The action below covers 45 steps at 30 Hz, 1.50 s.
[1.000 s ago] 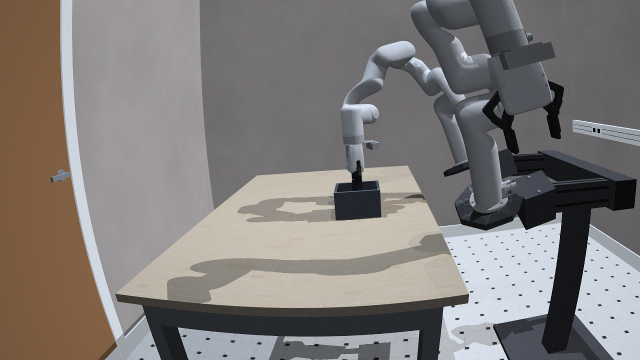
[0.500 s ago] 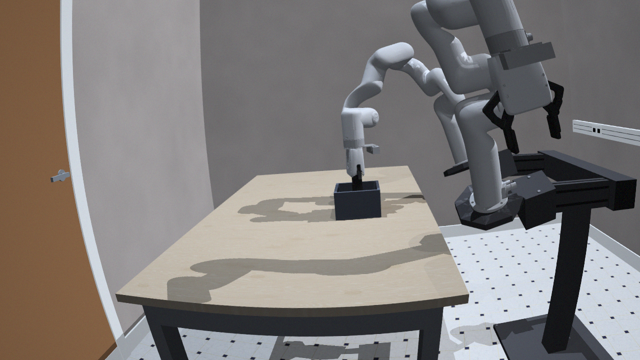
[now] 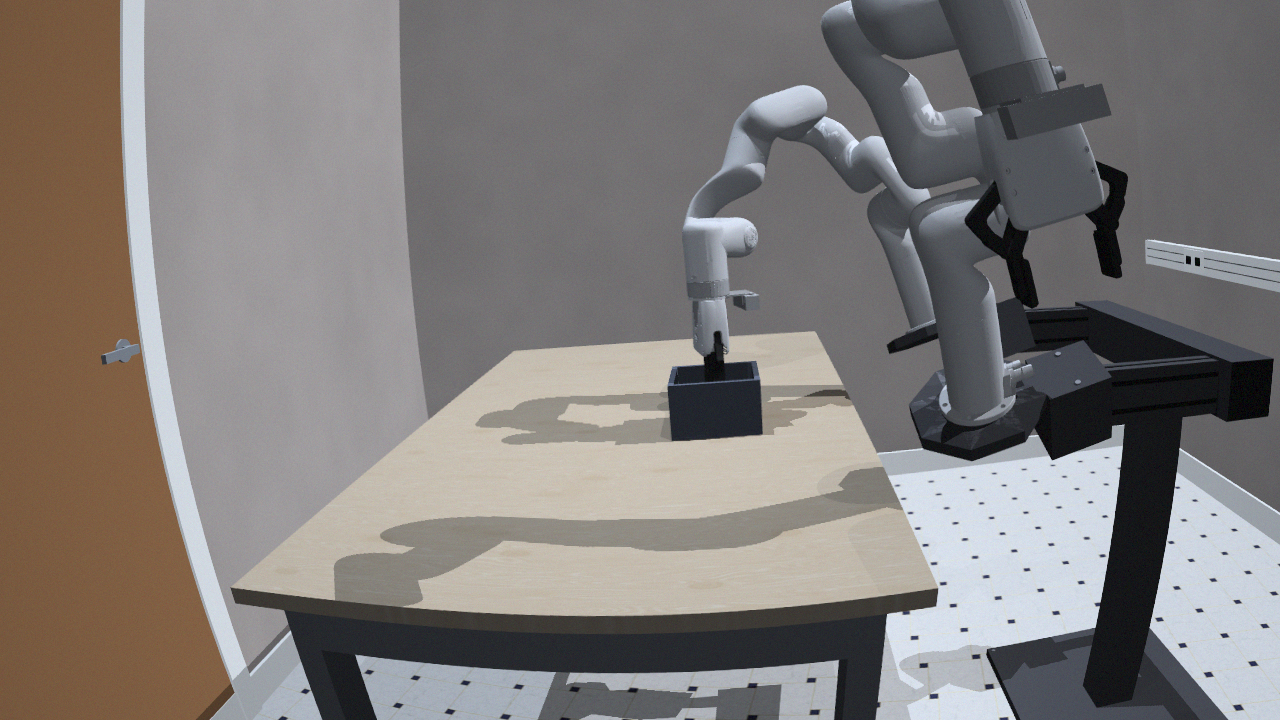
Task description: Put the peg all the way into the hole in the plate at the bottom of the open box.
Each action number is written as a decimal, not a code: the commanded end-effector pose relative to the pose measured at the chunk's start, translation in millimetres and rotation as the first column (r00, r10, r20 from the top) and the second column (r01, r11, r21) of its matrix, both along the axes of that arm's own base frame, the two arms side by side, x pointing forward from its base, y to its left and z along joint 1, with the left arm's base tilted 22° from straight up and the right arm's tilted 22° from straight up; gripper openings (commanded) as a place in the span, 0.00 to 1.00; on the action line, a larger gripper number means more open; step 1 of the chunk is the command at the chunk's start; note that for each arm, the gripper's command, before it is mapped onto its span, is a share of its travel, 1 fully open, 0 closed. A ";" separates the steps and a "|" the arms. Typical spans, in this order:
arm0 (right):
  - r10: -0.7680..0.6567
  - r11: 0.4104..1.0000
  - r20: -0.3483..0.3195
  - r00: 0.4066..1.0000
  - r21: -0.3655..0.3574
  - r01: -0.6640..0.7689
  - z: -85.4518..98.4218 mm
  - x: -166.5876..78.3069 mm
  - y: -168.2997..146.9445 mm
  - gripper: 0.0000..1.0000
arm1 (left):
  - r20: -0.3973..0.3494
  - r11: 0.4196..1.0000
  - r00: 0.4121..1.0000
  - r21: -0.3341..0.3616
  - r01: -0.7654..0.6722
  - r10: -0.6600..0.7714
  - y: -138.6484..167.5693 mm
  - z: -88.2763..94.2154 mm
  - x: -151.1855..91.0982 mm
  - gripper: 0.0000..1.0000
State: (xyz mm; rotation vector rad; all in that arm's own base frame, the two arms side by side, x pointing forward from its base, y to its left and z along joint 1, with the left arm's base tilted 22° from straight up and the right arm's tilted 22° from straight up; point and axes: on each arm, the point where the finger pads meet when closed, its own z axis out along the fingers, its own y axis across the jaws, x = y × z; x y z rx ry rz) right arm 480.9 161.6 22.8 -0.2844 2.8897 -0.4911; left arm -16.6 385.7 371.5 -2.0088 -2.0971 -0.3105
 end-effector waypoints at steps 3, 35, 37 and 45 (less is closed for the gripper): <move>0.001 1.000 0.003 1.000 0.001 -0.001 1.1 0.8 0.8 0.00 | 0.000 1.000 1.000 0.002 0.000 0.000 0.2 0.8 -0.1 1.00; 0.001 1.000 0.003 1.000 0.001 -0.001 1.1 0.8 0.8 0.29 | 0.000 1.000 1.000 0.002 0.000 0.000 0.2 0.8 -0.1 1.00; 0.001 1.000 0.003 1.000 0.001 -0.001 1.1 0.8 0.8 0.29 | 0.000 1.000 1.000 0.002 0.000 0.000 0.2 0.8 -0.1 1.00; 0.001 1.000 0.003 1.000 0.001 -0.001 2.2 0.5 1.2 0.29 | 0.000 1.000 1.000 0.002 0.000 0.000 0.2 0.8 -0.1 1.00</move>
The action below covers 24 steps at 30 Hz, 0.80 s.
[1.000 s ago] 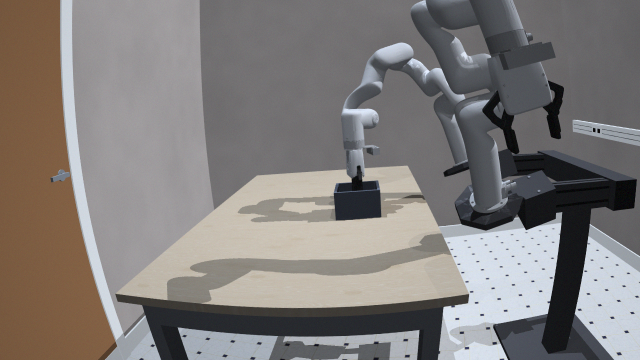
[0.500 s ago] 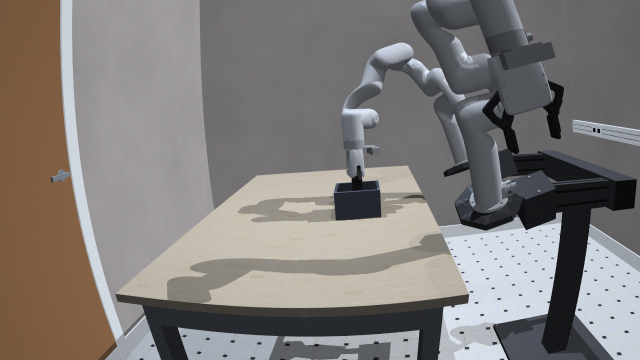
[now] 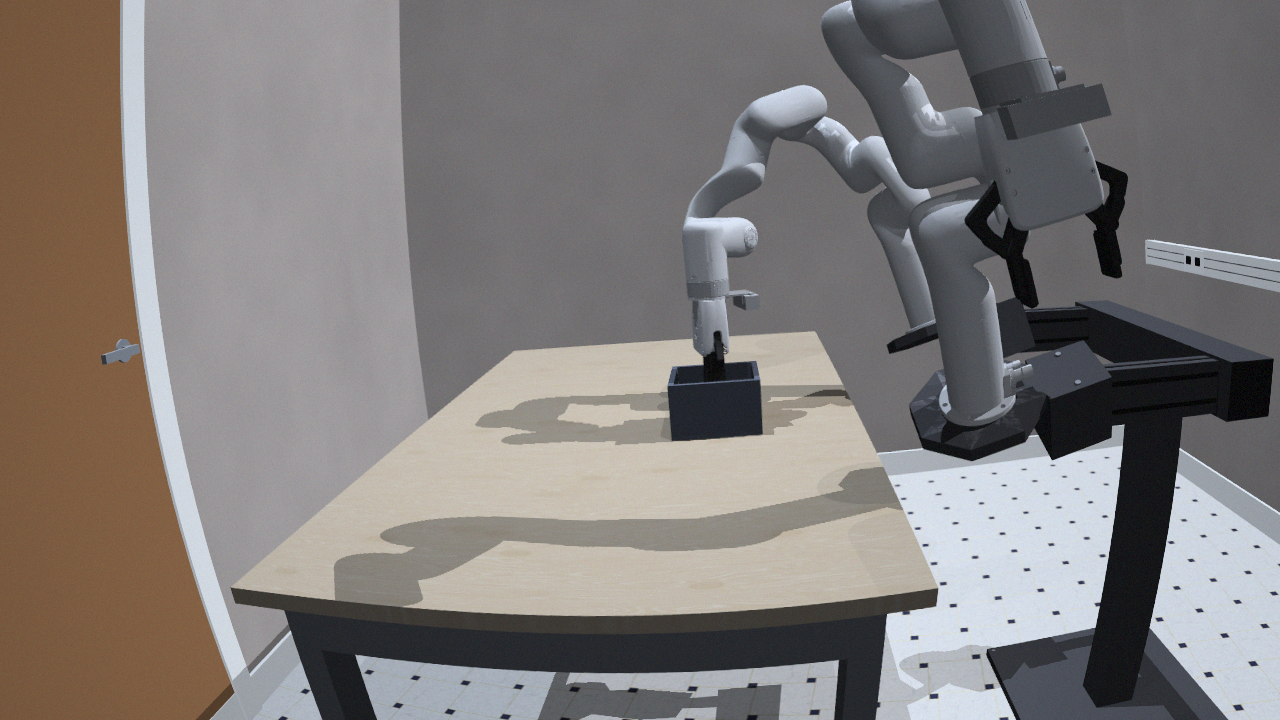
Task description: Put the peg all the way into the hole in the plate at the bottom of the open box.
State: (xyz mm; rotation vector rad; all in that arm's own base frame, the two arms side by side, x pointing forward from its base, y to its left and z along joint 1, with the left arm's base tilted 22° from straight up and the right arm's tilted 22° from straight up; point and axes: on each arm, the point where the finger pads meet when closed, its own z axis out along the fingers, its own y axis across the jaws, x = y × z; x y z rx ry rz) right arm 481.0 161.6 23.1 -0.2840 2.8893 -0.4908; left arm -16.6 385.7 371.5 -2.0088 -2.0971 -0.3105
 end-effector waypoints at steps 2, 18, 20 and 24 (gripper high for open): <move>0.001 1.000 0.002 1.000 0.001 -0.001 2.9 0.2 1.4 0.29 | 0.000 1.000 1.000 0.002 0.000 0.000 0.2 0.8 -0.1 1.00; 0.001 1.000 0.002 1.000 0.001 -0.001 16.2 -3.1 5.8 0.29 | 0.000 1.000 1.000 0.002 0.000 0.000 0.2 0.8 -0.1 1.00; 0.001 1.000 0.002 1.000 0.001 -0.001 17.4 -3.3 6.2 0.29 | 0.000 1.000 1.000 0.002 0.000 0.000 0.2 0.8 -0.1 1.00; 0.001 1.000 0.002 1.000 0.001 -0.001 20.7 -4.1 7.3 0.29 | 0.000 1.000 1.000 0.002 0.000 0.000 0.2 0.8 -0.1 1.00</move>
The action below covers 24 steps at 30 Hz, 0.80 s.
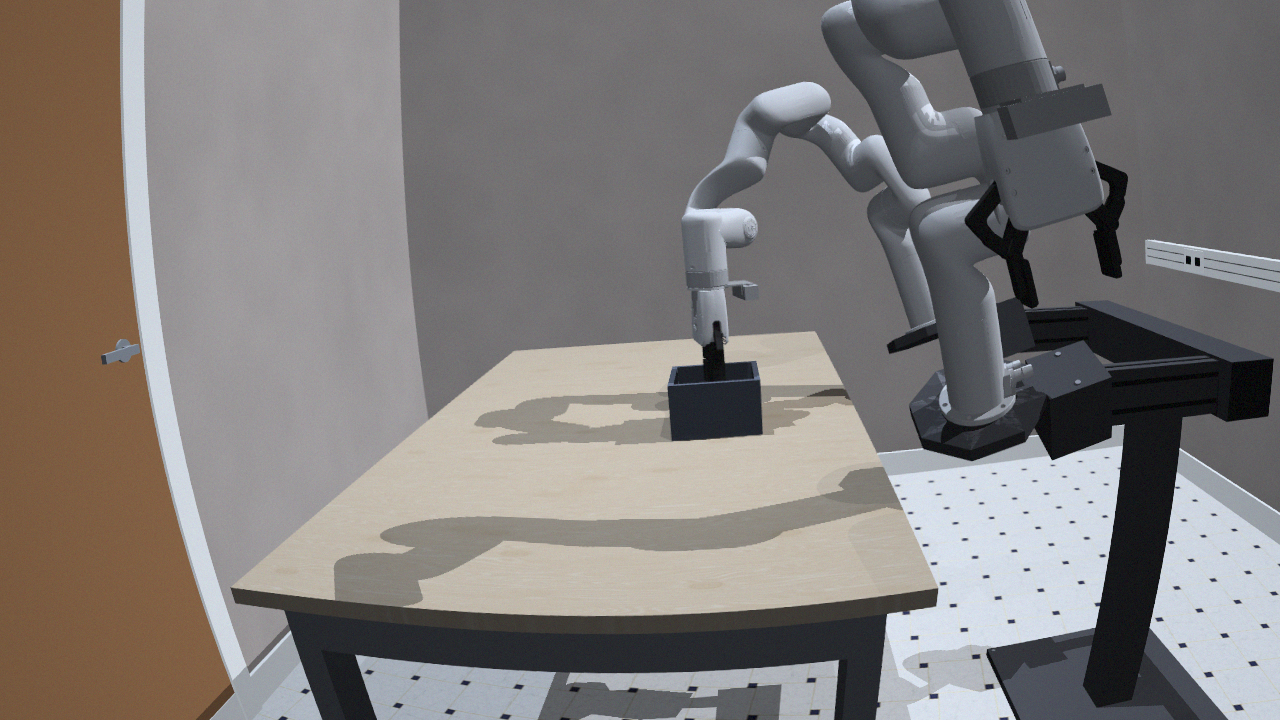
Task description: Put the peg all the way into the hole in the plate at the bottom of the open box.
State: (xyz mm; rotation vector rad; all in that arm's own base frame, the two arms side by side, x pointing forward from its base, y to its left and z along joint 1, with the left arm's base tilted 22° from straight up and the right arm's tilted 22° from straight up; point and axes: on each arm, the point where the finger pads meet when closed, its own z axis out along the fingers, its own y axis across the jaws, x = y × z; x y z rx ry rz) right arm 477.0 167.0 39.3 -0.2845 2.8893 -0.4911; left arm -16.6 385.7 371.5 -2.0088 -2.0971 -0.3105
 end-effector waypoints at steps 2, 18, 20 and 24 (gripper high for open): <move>0.001 1.000 0.002 1.000 0.002 -0.001 6.4 -0.6 2.5 0.29 | 0.000 1.000 1.000 0.002 0.000 0.000 0.2 0.8 -0.1 1.00; 0.001 1.000 0.002 1.000 0.002 -0.001 12.4 -2.1 4.5 0.29 | 0.000 1.000 1.000 0.002 0.000 0.000 0.2 0.8 -0.1 1.00; 0.001 1.000 0.002 1.000 0.002 -0.001 12.4 -2.1 4.5 0.29 | 0.000 1.000 1.000 0.002 0.000 0.000 0.2 0.8 -0.1 1.00; 0.001 1.000 0.002 1.000 0.002 -0.001 15.0 -2.7 5.4 0.29 | 0.000 1.000 1.000 0.002 0.000 0.000 0.2 0.8 -0.1 1.00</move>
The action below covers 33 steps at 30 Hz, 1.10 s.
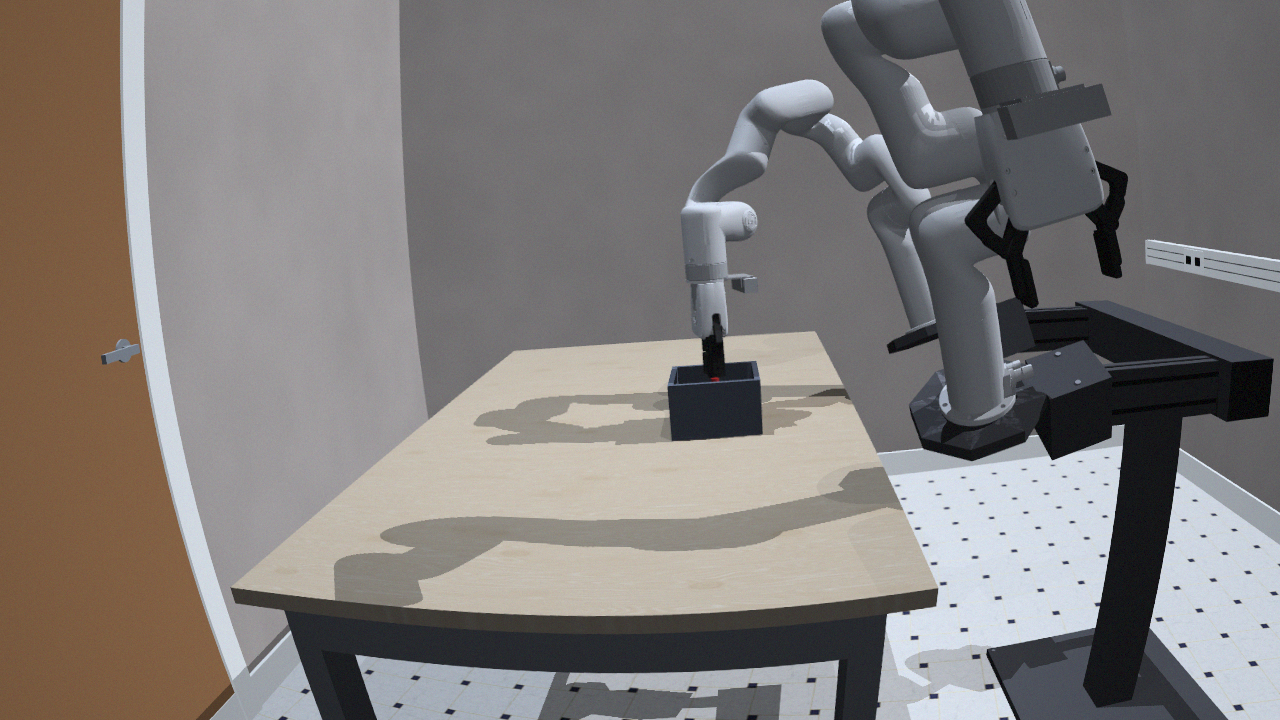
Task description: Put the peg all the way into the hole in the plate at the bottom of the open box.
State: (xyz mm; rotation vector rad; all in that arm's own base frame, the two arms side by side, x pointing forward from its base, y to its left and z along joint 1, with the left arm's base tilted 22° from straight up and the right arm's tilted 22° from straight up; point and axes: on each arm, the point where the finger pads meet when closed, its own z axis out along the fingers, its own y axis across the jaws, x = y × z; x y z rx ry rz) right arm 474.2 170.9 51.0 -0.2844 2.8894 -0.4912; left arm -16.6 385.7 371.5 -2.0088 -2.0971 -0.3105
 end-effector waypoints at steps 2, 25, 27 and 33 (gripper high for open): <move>0.001 1.000 0.002 1.000 0.002 -0.001 7.1 -0.8 2.8 0.29 | 0.000 1.000 1.000 0.002 0.000 0.000 0.2 0.8 -0.1 1.00; 0.001 1.000 0.002 1.000 0.002 -0.001 72.1 -16.6 24.2 0.29 | 0.000 1.000 1.000 0.002 0.000 0.000 0.2 0.8 -0.1 1.00; 0.001 1.000 0.002 1.000 0.002 -0.001 73.3 -16.9 24.5 0.29 | 0.000 1.000 1.000 0.002 0.000 0.000 0.2 0.8 -0.1 1.00; 0.001 1.000 0.002 1.000 0.002 -0.001 73.5 -17.0 24.6 0.29 | 0.000 1.000 1.000 0.002 0.000 0.000 0.2 0.8 -0.1 1.00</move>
